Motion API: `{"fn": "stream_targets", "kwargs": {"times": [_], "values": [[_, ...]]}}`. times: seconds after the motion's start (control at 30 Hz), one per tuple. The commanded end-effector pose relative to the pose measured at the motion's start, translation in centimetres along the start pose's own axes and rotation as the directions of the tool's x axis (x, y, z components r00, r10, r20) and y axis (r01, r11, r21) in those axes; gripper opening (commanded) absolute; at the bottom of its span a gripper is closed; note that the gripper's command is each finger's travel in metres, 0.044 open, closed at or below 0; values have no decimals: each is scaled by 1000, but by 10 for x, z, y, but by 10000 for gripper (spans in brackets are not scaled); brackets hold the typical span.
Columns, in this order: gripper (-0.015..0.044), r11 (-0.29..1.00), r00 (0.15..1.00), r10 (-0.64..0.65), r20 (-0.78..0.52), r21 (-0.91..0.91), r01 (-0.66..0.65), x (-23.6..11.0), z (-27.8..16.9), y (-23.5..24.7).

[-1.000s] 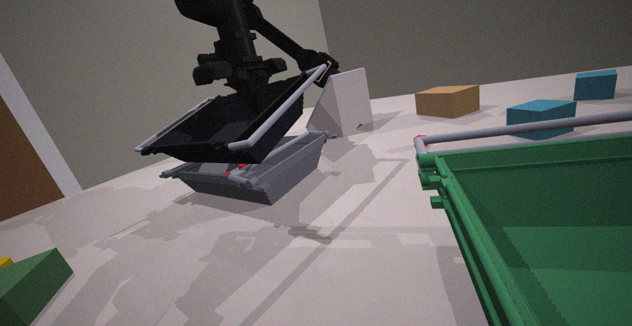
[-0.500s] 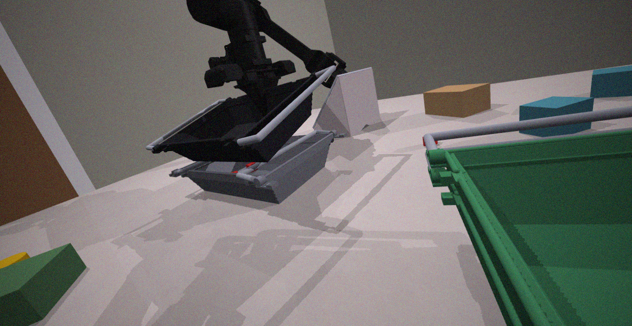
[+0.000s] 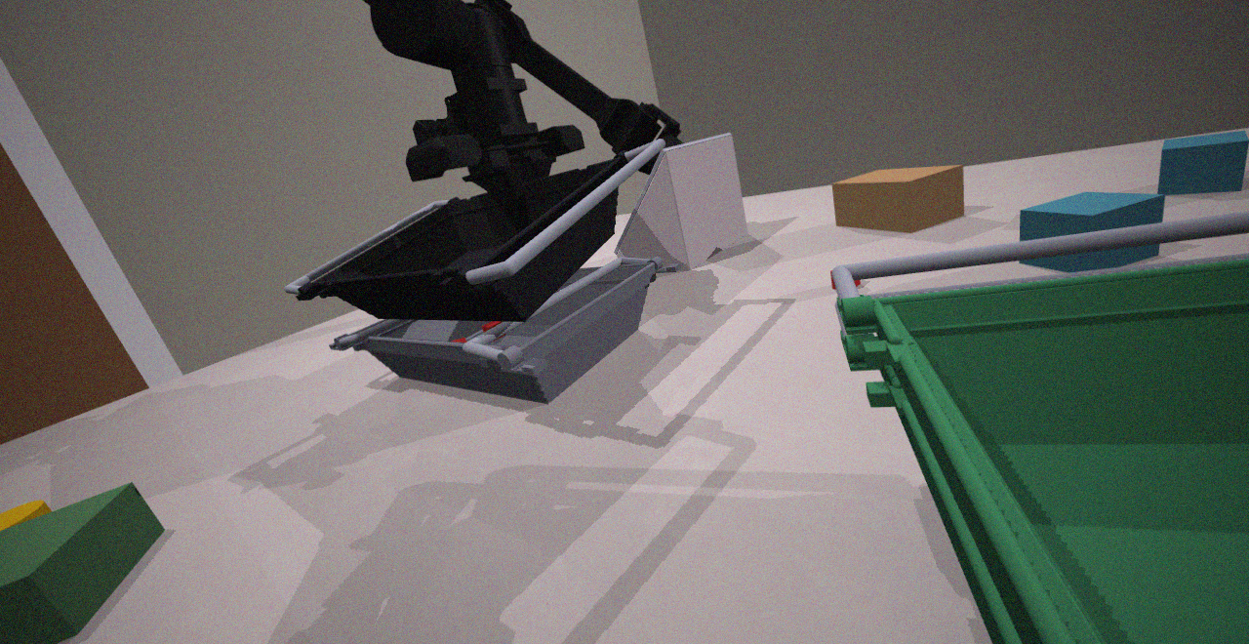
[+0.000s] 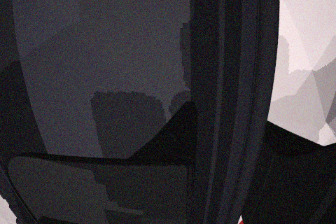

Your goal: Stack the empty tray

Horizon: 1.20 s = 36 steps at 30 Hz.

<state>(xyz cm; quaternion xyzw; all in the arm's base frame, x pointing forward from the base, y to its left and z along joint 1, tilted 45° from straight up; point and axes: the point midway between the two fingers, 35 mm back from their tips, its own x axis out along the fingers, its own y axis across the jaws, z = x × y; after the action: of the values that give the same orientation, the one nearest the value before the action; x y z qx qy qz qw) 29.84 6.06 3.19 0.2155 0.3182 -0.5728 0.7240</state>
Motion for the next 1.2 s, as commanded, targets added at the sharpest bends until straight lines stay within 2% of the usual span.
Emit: {"fn": "stream_targets", "kwargs": {"times": [0.0, 1.17], "values": [[0, 1000, 1000, -17, -1, 1, 17, 5, 1, -4], [0, 1000, 1000, -17, -1, 1, 17, 22, 1, -10]]}}
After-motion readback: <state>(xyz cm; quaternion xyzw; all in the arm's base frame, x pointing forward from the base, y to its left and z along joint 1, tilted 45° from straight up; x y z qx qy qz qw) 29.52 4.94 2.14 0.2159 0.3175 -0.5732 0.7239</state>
